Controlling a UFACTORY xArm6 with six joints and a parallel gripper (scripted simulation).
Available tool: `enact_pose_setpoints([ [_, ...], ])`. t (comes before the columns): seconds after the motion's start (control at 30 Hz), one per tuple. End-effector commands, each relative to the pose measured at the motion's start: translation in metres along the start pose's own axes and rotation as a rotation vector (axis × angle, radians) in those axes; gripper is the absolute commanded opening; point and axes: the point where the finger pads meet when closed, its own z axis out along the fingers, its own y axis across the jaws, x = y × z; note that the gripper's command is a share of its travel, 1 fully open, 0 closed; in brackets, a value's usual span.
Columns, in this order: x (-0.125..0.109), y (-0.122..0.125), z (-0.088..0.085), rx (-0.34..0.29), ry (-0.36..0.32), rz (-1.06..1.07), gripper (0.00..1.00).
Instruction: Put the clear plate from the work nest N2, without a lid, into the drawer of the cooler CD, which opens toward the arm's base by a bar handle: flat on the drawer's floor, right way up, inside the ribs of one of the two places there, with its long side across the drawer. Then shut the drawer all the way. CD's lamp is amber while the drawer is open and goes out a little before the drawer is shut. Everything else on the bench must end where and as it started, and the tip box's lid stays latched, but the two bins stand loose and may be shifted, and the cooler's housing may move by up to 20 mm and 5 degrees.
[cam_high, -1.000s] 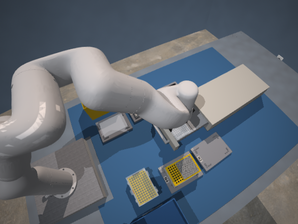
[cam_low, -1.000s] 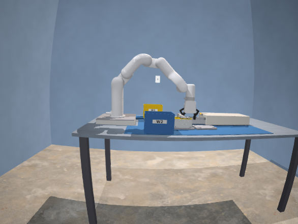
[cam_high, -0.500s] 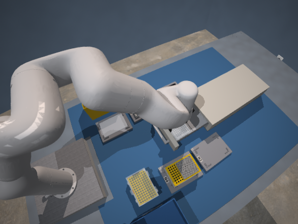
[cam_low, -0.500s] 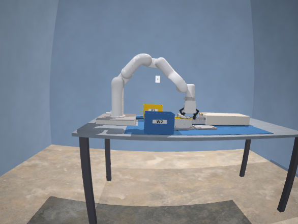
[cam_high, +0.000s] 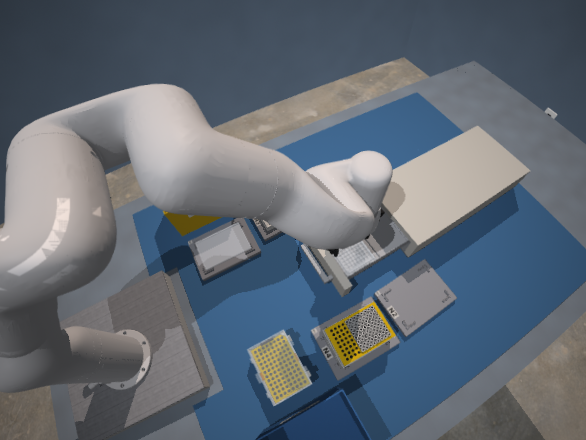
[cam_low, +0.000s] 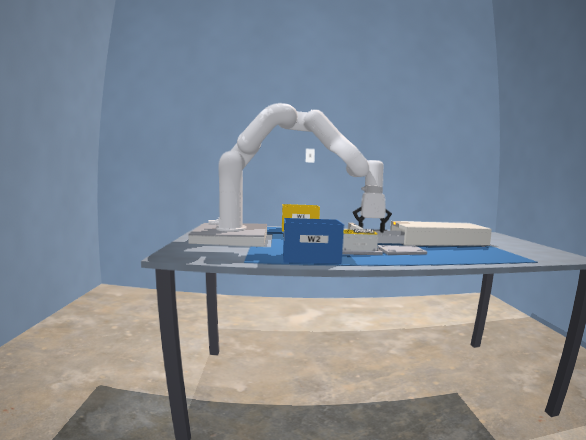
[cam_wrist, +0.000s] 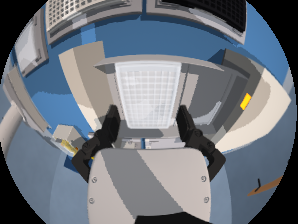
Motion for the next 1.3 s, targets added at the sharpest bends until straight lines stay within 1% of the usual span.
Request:
enact_pose_setpoints([
  [0.0,0.0,0.002,-0.011,-0.006,0.0,0.0,1.0],
  [0.17,0.0,0.002,-0.02,-0.006,0.0,0.0,1.0],
  [0.23,0.0,0.002,-0.02,-0.006,0.0,0.0,1.0],
  [0.73,0.0,0.001,-0.045,-0.006,0.0,0.0,1.0],
  [0.8,0.0,0.001,-0.045,-0.006,0.0,0.0,1.0],
  [1.27,0.0,0.001,-0.068,-0.006,0.0,0.0,1.0],
])
